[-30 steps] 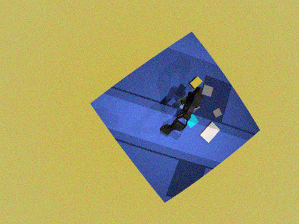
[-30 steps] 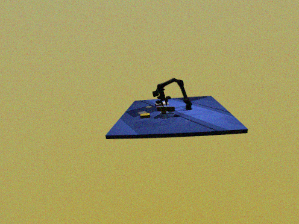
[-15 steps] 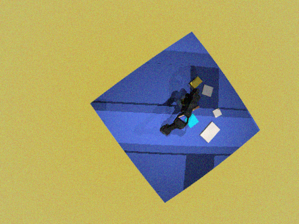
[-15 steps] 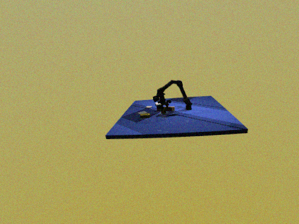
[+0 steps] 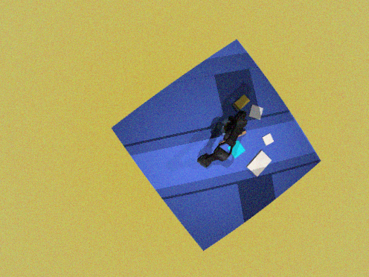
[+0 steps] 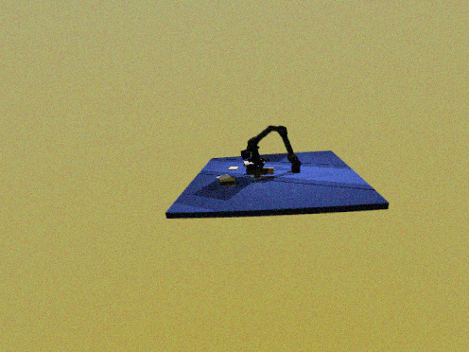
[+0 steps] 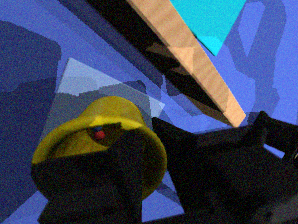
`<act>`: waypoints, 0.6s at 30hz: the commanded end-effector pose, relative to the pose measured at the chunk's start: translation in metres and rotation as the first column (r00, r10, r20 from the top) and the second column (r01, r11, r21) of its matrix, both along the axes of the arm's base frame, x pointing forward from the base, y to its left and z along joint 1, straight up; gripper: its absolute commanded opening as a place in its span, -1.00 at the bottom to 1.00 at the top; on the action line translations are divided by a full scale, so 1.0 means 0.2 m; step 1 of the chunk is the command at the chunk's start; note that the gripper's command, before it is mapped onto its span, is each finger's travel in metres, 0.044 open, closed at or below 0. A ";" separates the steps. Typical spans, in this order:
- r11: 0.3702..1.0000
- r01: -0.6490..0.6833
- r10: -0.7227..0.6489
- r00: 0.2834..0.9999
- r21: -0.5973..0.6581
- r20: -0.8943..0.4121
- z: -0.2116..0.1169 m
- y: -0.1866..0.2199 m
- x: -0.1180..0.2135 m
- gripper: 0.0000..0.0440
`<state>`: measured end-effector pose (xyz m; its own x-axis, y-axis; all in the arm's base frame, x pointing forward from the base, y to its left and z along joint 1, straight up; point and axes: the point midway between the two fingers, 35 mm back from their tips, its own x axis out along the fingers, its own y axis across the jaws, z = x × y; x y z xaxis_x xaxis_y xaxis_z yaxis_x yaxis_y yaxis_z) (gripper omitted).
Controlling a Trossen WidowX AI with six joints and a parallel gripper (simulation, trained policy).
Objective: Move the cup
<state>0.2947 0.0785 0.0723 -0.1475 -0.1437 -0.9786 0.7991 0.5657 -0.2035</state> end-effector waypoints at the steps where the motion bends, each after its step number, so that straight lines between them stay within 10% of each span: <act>1: 1.000 0.015 -0.015 1.000 -0.001 0.007 0.03 -0.02 -0.01 -1.00; 18: 0.986 0.159 -0.162 0.981 0.041 0.104 0.33 -0.13 -0.03 -0.99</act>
